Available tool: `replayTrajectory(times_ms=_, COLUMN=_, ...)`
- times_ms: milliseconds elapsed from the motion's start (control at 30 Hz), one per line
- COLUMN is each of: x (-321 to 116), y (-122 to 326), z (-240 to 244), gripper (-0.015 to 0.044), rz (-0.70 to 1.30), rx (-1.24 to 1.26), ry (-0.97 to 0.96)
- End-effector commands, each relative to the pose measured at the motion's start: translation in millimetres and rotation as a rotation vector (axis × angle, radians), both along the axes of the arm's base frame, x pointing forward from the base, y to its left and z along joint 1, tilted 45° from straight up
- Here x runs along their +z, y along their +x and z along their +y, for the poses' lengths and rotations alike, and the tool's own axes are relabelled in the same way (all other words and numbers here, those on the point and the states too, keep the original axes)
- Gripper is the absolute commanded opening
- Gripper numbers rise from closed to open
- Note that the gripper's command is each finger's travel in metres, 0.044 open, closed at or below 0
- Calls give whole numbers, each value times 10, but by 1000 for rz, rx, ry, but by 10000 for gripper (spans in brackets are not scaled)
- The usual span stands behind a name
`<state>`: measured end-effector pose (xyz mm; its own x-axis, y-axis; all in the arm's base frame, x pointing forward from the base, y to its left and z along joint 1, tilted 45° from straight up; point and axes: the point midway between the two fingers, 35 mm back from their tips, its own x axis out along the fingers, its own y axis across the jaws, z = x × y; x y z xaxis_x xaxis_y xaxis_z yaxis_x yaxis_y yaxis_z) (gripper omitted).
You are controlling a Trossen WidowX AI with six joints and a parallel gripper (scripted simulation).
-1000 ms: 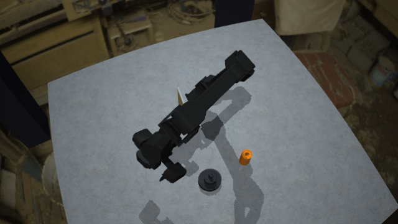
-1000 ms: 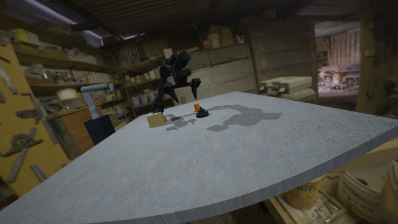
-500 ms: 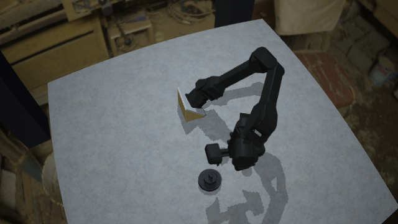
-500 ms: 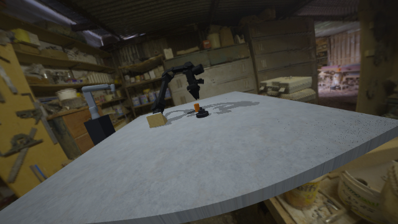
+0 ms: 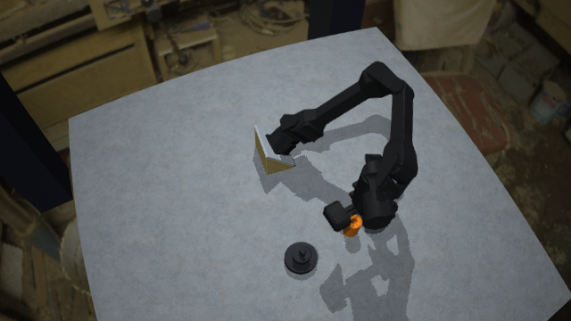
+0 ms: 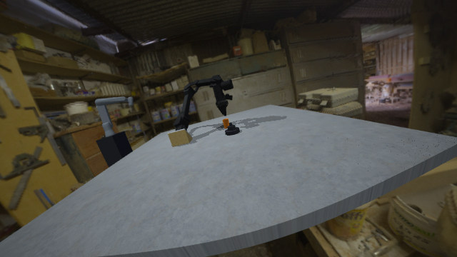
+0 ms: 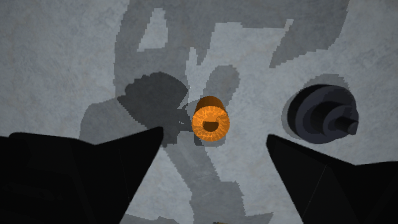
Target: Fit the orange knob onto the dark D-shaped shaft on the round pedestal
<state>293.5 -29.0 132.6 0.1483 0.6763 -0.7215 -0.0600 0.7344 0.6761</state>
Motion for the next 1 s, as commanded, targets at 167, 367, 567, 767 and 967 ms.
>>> replayTrajectory(times_ms=167, x=-105, y=7, z=130, gripper=440, rz=6, rx=6, ry=9)
replayTrajectory(times_ms=367, x=-176, y=30, z=193, gripper=440, rz=6, rx=6, ry=8)
replayTrajectory(times_ms=567, x=-245, y=50, z=257, gripper=440, rz=5, rx=6, ry=7)
replayTrajectory(times_ms=767, x=-313, y=68, z=323, gripper=440, rz=5, rx=5, ry=7)
replayTrajectory(times_ms=967, x=-380, y=81, z=390, gripper=440, rz=5, rx=5, ry=8)
